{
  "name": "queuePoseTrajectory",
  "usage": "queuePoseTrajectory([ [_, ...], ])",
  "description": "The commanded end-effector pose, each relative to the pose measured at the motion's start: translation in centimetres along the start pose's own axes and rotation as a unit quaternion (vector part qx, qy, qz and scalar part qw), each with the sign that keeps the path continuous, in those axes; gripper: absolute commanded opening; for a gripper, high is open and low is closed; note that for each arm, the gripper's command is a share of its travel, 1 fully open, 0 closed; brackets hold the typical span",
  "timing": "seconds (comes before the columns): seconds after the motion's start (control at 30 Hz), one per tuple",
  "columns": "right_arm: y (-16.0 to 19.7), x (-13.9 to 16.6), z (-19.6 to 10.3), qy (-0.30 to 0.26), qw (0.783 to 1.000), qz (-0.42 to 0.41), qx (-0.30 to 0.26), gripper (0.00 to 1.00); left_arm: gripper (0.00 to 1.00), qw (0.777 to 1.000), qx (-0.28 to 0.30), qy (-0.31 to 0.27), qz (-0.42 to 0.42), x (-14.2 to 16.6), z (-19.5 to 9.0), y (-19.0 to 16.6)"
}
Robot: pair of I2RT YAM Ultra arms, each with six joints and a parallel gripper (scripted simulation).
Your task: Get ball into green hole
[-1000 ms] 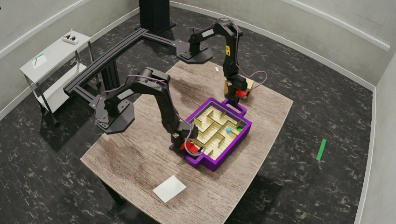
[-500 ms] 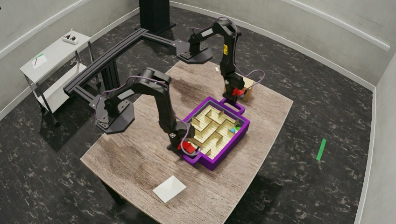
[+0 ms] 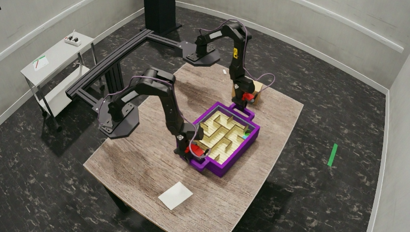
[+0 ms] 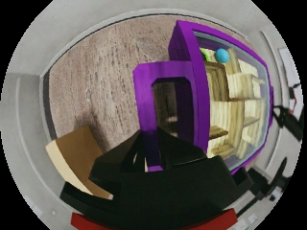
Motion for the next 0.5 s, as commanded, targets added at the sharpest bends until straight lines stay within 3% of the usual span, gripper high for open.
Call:
queuePoseTrajectory([
  [0.0,1.9,-6.9,-2.5,-0.101,0.995,0.012,-0.014,0.00,0.00,0.996,0.016,-0.091,0.004,-5.8,-1.6,-1.9],
  [0.1,1.8,-6.7,-2.1,-0.083,0.996,0.014,-0.036,0.00,0.00,0.998,-0.004,-0.055,0.003,-4.5,-2.0,-1.5],
  [0.23,1.5,-6.8,-2.0,-0.091,0.995,0.018,-0.025,0.00,0.00,0.997,0.005,-0.076,0.008,-5.2,-2.0,-1.9],
  [0.27,1.6,-4.9,0.0,-0.074,0.996,0.013,-0.042,0.00,0.00,0.997,-0.015,-0.074,0.002,-5.0,-2.4,-1.5],
  [0.33,1.4,-4.3,0.5,-0.048,0.997,0.015,-0.051,0.00,0.00,0.999,-0.034,-0.035,0.012,-3.8,-2.7,-1.2],
  [0.4,1.4,-4.9,0.2,-0.052,0.997,0.018,-0.057,0.00,0.00,0.999,-0.030,-0.028,0.014,-4.0,-2.9,-1.5],
  [0.47,1.7,-6.3,-0.6,-0.077,0.996,0.023,-0.050,0.00,0.00,0.998,-0.022,-0.059,0.014,-5.4,-3.1,-2.0],
])
Point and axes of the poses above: on each arm, the point where the finger pads meet when closed, its own z axis out along the fingers, its own y axis across the jaws, x = y × z, the point moved 1 cm from there along -z, back along the fingers, and after that the axes turned 7 degrees about -z, right-handed, at the moved point
